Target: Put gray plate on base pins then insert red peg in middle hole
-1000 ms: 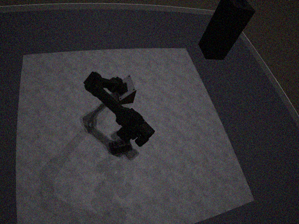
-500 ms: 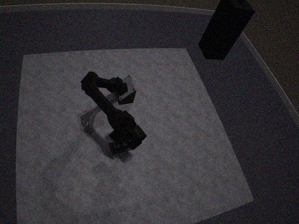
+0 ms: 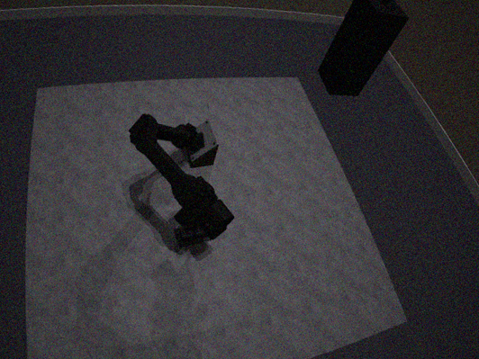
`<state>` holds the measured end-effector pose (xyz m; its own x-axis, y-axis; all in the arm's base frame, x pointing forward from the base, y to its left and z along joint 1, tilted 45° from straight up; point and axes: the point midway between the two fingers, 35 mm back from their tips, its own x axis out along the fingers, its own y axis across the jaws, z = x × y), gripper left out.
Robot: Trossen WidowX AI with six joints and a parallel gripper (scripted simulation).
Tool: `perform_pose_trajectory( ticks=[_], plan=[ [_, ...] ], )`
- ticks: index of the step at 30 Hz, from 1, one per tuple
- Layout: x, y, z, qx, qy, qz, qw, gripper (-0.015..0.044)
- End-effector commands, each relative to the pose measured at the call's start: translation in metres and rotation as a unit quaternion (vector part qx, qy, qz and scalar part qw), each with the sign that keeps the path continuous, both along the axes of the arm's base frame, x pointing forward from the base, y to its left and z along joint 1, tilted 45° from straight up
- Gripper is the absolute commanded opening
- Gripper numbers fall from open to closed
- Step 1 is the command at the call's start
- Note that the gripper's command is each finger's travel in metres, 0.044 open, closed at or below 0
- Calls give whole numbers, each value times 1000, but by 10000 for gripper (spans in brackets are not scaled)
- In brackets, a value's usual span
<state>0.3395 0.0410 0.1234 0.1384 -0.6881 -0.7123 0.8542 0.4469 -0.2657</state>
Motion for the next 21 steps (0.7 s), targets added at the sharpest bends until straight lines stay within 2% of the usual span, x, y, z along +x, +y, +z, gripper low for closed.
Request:
perform_pose_trajectory(
  ticks=[1,21],
  plan=[
    [-1,-1,-1,-3,3,1,1000,0],
    [-1,-3,1,-3,3,1,1000,0]
  ],
)
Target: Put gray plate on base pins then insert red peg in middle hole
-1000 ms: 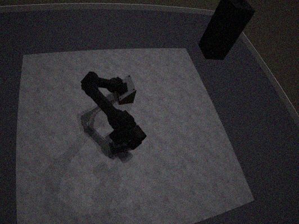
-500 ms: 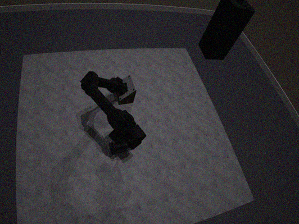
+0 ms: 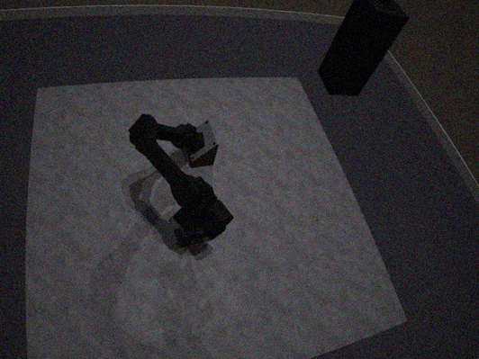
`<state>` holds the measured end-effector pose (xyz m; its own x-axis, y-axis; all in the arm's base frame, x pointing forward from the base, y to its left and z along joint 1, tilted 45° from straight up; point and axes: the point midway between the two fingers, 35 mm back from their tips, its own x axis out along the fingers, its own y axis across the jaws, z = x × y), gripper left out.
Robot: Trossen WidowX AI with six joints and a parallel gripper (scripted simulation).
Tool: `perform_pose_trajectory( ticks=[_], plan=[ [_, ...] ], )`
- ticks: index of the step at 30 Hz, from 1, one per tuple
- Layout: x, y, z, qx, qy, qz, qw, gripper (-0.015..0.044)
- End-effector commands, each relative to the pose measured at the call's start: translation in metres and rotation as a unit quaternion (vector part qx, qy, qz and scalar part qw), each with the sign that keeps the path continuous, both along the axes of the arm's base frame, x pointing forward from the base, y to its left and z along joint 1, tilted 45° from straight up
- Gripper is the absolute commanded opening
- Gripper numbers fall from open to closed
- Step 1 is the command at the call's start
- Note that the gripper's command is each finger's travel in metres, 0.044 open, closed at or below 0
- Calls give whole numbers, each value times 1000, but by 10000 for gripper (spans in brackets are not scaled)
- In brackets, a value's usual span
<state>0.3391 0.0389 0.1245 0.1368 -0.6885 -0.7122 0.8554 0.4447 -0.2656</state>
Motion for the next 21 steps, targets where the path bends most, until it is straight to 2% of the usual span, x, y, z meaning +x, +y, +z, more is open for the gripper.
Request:
perform_pose_trajectory(
  ticks=[1,21],
  plan=[
    [0,0,0,-3,3,2,1000,0],
    [1,0,-1,-3,3,2,1000,0]
  ],
)
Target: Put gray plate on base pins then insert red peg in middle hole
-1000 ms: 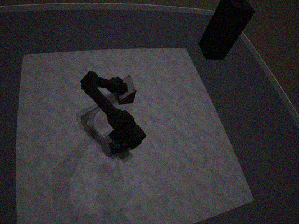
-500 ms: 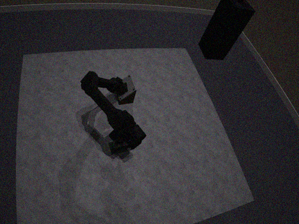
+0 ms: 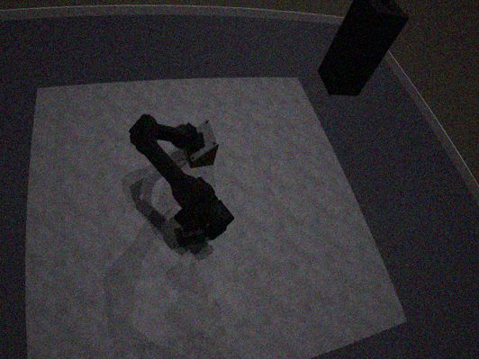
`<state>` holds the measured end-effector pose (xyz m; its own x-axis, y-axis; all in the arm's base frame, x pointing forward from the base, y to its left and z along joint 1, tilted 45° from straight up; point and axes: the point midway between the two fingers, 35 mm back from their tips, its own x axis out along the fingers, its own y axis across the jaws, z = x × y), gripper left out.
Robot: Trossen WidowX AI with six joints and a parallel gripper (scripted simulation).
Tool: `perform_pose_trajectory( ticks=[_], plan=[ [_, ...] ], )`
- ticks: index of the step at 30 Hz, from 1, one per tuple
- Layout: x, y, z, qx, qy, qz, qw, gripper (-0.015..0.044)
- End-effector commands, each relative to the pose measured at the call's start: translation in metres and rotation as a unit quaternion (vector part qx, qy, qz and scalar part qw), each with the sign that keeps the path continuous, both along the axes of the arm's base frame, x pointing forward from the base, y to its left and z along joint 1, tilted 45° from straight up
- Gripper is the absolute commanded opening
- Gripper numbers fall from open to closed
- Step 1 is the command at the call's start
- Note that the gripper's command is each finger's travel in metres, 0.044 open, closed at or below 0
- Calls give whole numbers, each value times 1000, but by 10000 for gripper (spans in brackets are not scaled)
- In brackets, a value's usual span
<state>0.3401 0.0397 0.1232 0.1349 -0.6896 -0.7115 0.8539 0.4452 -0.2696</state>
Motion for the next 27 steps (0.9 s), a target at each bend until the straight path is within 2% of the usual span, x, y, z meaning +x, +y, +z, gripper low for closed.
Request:
perform_pose_trajectory(
  ticks=[1,27],
  plan=[
    [0,0,1,-2,1,1,1000,0],
    [2,-7,-6,-1,0,1,1000,0]
  ],
)
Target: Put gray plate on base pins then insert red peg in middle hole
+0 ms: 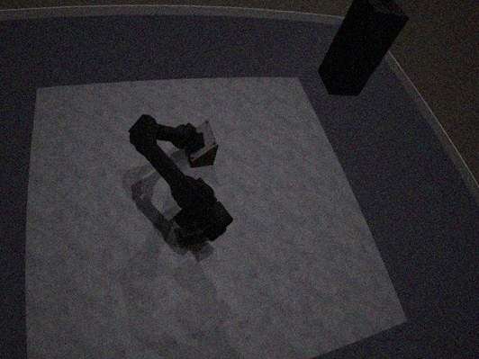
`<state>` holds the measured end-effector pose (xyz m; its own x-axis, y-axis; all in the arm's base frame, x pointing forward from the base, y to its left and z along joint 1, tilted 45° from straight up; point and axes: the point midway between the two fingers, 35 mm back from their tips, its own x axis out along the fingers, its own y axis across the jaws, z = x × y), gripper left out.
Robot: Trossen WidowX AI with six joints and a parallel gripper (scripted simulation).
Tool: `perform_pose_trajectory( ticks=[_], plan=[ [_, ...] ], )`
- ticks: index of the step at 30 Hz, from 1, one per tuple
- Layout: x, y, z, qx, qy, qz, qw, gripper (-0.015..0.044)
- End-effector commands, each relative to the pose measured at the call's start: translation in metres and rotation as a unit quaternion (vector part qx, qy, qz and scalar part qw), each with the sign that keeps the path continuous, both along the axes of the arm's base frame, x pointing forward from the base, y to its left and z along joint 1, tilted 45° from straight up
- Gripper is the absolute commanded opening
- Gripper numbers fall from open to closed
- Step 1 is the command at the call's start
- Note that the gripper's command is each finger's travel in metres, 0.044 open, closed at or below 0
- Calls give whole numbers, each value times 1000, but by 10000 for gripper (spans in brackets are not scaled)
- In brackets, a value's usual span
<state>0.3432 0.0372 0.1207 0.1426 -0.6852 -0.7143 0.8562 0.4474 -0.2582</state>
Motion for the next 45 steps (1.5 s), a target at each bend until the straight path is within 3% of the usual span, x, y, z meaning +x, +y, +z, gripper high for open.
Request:
perform_pose_trajectory(
  ticks=[1,45],
  plan=[
    [-1,-6,-5,-4,5,0,1000,0],
    [-1,-10,-9,-2,2,0,1000,0]
  ],
)
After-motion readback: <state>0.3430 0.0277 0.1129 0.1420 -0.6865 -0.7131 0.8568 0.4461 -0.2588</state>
